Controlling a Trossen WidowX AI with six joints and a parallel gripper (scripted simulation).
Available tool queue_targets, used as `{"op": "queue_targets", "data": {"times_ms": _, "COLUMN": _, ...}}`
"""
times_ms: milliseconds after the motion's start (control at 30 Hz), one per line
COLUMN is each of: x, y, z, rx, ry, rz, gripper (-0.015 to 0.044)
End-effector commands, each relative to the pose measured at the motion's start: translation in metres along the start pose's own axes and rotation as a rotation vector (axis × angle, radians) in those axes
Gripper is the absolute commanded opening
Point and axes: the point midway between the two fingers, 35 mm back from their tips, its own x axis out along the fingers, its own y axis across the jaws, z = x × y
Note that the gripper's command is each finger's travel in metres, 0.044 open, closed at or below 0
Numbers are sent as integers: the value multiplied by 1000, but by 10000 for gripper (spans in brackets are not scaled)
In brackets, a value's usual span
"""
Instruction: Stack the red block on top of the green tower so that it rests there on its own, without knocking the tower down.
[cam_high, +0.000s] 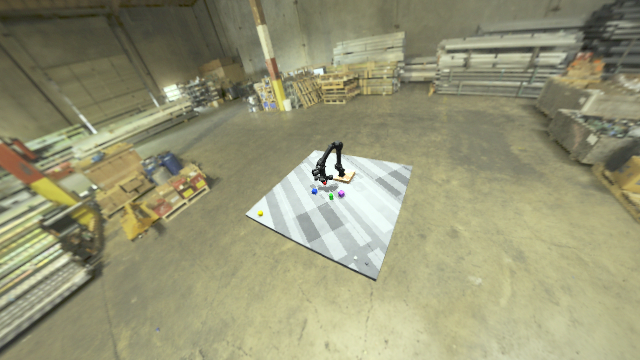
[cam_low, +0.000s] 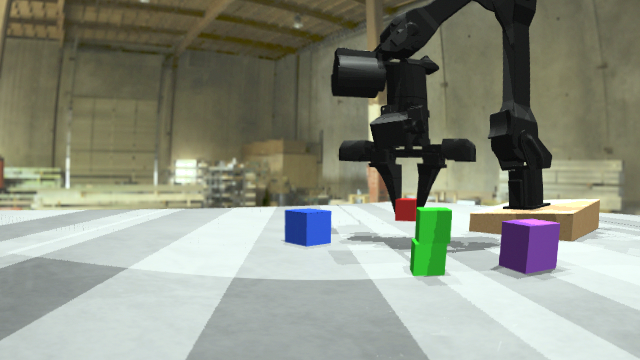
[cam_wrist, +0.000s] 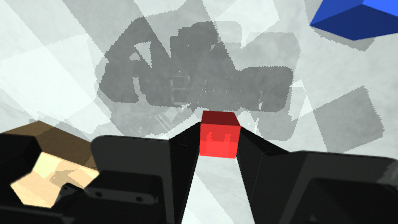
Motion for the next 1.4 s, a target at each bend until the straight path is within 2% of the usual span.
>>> {"op": "queue_targets", "data": {"times_ms": 0, "x": -18, "y": -1, "z": 0, "rx": 1, "ry": -4, "rz": -9, "gripper": 0}}
{"op": "queue_targets", "data": {"times_ms": 533, "x": -93, "y": 0, "z": 0, "rx": 1, "ry": -4, "rz": -9, "gripper": 0}}
{"op": "queue_targets", "data": {"times_ms": 833, "x": -96, "y": -1, "z": 4, "rx": 1, "ry": -4, "rz": -8, "gripper": 0}}
{"op": "queue_targets", "data": {"times_ms": 1367, "x": -101, "y": 13, "z": 80, "rx": 1, "ry": -8, "rz": -3, "gripper": 0}}
